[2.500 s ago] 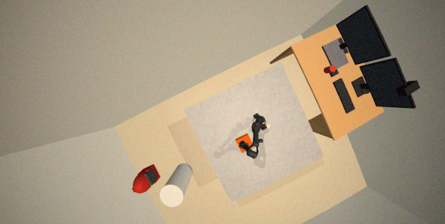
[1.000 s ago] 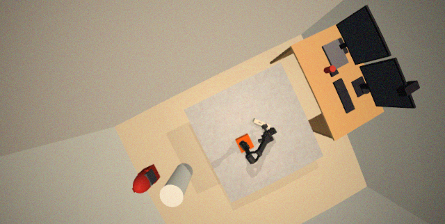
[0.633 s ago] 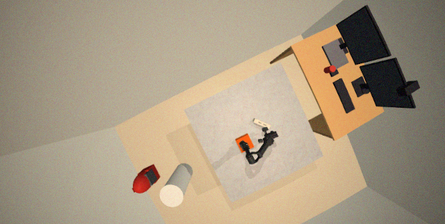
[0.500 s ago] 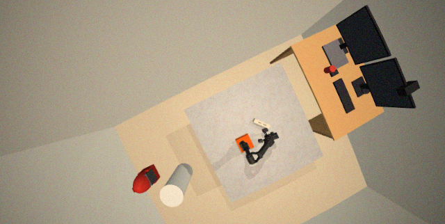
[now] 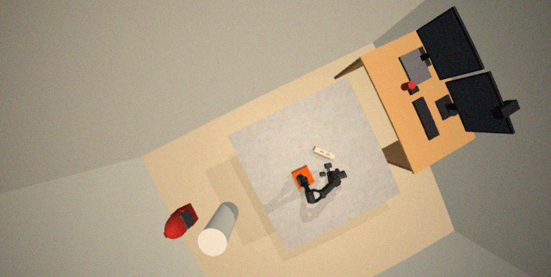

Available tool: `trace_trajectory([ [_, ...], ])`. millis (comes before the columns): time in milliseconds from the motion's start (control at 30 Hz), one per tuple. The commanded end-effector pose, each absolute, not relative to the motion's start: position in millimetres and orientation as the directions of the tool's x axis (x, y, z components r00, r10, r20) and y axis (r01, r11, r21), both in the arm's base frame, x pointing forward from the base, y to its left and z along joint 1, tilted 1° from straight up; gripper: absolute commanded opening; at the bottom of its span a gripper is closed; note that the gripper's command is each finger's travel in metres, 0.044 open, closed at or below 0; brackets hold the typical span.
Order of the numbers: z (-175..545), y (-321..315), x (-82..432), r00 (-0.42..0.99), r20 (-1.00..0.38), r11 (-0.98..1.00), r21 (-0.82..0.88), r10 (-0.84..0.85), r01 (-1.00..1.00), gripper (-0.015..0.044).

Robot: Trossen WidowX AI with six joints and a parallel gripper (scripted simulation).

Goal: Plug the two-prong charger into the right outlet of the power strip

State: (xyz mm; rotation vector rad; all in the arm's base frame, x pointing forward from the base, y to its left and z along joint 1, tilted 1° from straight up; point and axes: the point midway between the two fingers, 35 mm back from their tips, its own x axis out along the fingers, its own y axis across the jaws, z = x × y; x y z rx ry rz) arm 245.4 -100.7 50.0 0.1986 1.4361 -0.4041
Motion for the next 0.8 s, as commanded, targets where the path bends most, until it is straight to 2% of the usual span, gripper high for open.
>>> trace_trajectory([
  [0, 51.6, -106.3, 236.5, 0.056, -0.992, 0.908, -0.081, -0.114, 0.412, 0.044],
  [467, 54.1, -117.7, 198.2, -0.033, -0.999, 0.848, 0.005, 0.027, 0.53, 0.044],
  [767, 47.6, -117.9, 196.9, -0.036, -0.999, 0.844, 0.01, 0.034, 0.536, 0.044],
])
